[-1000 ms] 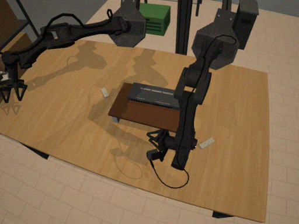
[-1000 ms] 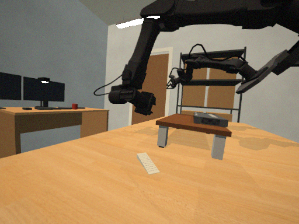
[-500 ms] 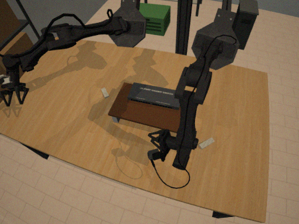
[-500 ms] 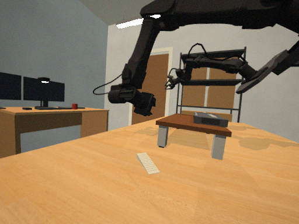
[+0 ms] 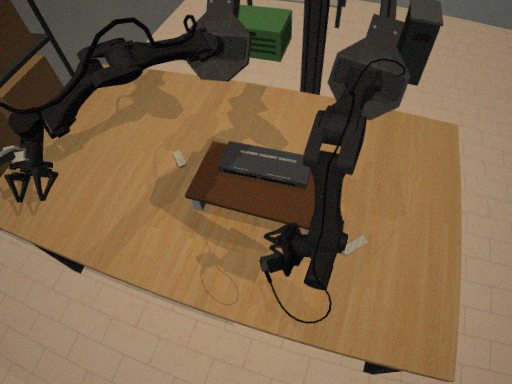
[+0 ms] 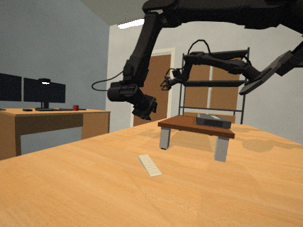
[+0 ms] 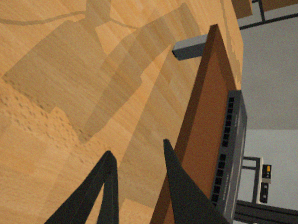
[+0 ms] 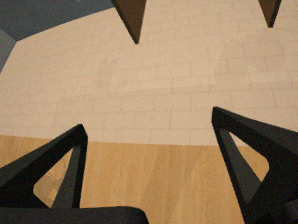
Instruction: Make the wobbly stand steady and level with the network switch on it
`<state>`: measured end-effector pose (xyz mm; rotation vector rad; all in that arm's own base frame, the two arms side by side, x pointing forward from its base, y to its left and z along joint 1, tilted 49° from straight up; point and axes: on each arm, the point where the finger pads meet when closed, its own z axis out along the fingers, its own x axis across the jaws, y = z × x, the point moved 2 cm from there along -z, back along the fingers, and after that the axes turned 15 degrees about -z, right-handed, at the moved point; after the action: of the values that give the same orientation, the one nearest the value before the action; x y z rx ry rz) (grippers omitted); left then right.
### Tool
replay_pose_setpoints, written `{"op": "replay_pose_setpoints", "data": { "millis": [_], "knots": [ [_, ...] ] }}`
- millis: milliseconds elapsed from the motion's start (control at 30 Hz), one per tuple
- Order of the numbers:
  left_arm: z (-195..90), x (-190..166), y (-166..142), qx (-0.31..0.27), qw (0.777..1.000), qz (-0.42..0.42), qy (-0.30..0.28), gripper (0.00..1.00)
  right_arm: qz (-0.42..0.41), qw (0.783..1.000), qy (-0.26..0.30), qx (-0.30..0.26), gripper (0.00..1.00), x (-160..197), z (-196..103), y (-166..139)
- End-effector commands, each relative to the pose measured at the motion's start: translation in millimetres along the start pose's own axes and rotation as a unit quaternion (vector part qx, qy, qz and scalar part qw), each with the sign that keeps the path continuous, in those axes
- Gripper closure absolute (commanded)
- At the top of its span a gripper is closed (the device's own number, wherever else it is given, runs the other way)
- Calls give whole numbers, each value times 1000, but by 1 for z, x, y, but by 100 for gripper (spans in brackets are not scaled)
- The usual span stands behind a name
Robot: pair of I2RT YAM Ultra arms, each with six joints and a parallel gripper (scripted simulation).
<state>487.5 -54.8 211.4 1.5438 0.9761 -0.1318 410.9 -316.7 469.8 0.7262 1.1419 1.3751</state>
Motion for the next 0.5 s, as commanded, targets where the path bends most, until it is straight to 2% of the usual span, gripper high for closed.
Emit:
{"op": "replay_pose_setpoints", "data": {
  "millis": [0,167,233,300,467],
  "knots": [
    [-14,11,4,-16,997,50,56,57,-7,999,-45,-10,0,12,19,23],
    [-31,32,1,-21,988,84,129,57,2,998,-70,-8,0,49,46,32],
    [-31,32,1,-21,988,84,129,57,2,998,-70,-8,0,49,46,32],
    [-38,40,-2,-20,982,95,159,57,6,997,-81,-2,0,67,54,34],
    [-70,67,-8,-17,956,135,262,57,9,993,-111,30,0,123,68,35]
  ]
}}
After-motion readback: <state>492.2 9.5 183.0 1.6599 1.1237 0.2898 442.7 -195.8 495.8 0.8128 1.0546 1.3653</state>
